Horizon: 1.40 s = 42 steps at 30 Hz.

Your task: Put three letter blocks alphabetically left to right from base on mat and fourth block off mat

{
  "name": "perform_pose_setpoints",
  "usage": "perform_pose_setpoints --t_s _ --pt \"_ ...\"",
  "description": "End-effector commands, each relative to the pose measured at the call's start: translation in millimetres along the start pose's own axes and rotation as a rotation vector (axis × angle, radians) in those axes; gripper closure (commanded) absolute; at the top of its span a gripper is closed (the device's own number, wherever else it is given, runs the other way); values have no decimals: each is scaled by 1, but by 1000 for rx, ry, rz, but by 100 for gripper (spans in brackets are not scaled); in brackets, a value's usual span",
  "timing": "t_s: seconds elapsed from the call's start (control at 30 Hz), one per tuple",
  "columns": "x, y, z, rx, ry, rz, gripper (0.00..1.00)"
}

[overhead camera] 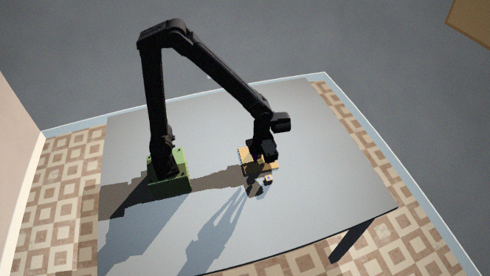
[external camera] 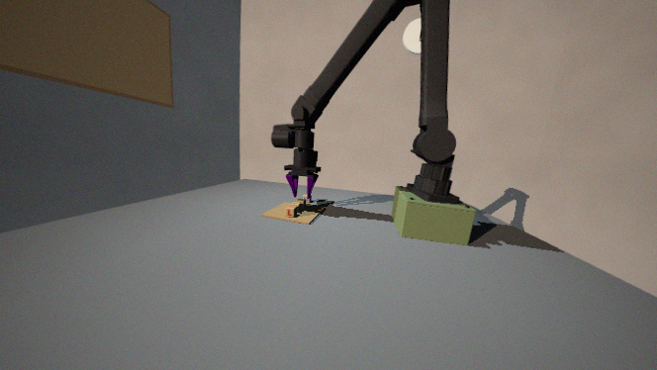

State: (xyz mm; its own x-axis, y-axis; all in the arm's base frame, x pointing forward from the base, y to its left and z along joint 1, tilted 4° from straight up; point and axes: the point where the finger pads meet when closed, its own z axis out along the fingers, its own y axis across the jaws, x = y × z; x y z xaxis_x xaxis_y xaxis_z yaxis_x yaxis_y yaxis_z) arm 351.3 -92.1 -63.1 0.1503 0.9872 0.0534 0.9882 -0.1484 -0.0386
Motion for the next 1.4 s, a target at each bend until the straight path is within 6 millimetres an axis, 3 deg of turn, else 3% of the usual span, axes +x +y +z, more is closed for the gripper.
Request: perform_pose_setpoints --t_s 0.0,0.47,0.67,1.37 --pt "2 8 -11 -46 -7 1 57" --pt "2 11 -11 -49 -7 1 57" --pt "1 21 -14 -58 -8 1 57" --pt "1 21 -14 -58 -8 1 57"
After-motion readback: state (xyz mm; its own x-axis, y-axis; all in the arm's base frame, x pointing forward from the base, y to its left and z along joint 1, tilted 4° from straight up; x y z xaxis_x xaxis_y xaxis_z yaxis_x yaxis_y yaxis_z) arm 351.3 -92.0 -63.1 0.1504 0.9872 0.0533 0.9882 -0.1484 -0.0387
